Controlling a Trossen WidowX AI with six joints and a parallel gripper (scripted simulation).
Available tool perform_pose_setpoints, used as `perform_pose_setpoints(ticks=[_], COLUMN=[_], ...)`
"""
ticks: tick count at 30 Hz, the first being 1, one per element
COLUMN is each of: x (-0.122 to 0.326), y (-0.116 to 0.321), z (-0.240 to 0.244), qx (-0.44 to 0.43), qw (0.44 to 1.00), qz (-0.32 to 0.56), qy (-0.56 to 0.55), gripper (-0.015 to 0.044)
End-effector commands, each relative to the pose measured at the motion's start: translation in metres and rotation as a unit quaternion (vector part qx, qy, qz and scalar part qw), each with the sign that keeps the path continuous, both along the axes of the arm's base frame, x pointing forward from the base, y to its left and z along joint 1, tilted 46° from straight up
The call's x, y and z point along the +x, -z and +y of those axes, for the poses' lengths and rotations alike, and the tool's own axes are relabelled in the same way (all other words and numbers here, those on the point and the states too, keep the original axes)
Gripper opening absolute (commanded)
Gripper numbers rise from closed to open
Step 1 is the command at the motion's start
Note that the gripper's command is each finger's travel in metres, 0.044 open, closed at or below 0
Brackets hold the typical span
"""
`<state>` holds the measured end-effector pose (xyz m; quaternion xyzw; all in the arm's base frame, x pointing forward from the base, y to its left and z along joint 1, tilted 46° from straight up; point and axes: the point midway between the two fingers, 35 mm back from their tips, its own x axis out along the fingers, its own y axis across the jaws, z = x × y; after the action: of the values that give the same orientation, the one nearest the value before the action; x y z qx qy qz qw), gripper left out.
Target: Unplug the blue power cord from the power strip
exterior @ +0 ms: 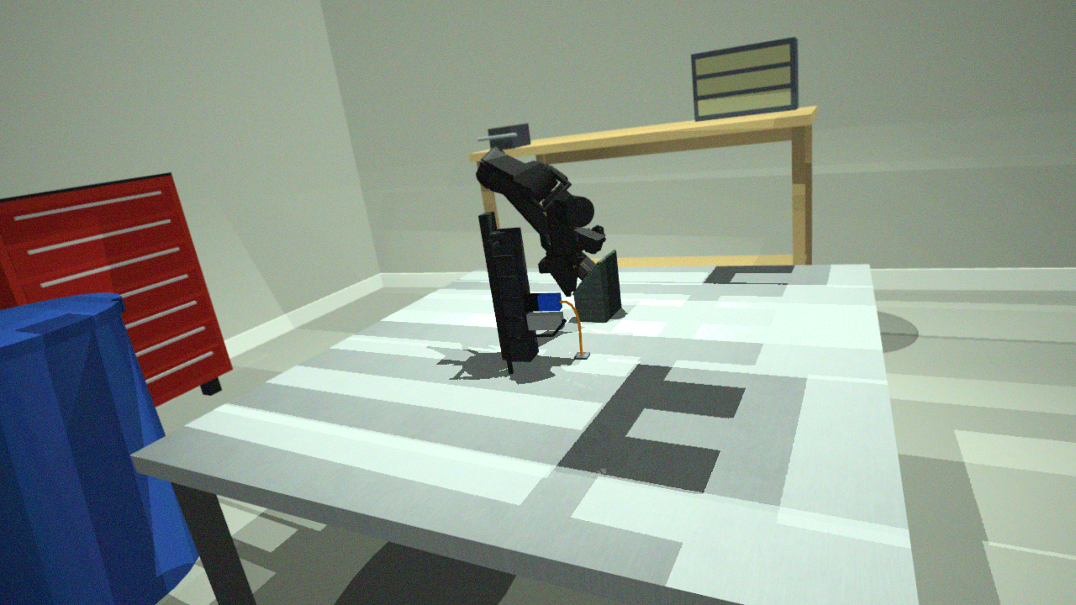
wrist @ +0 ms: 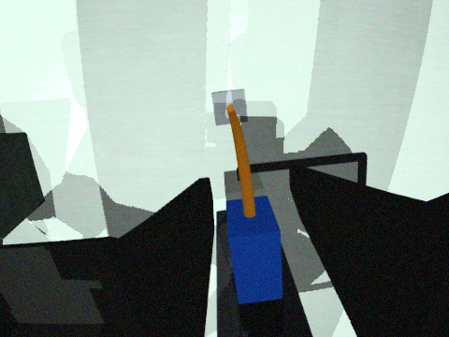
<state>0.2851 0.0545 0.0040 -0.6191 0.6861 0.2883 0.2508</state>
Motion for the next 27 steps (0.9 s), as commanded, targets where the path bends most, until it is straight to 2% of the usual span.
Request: perform_pose_setpoints(ticks=[1, 27], x=[0.000, 0.000], y=[-0.003, -0.027], z=[-0.003, -0.028], qx=[-0.002, -0.003], qw=[1.000, 1.000], qz=[0.002, 0.002], qy=[-0.002, -0.002], gripper=[0.0160, 0.0160])
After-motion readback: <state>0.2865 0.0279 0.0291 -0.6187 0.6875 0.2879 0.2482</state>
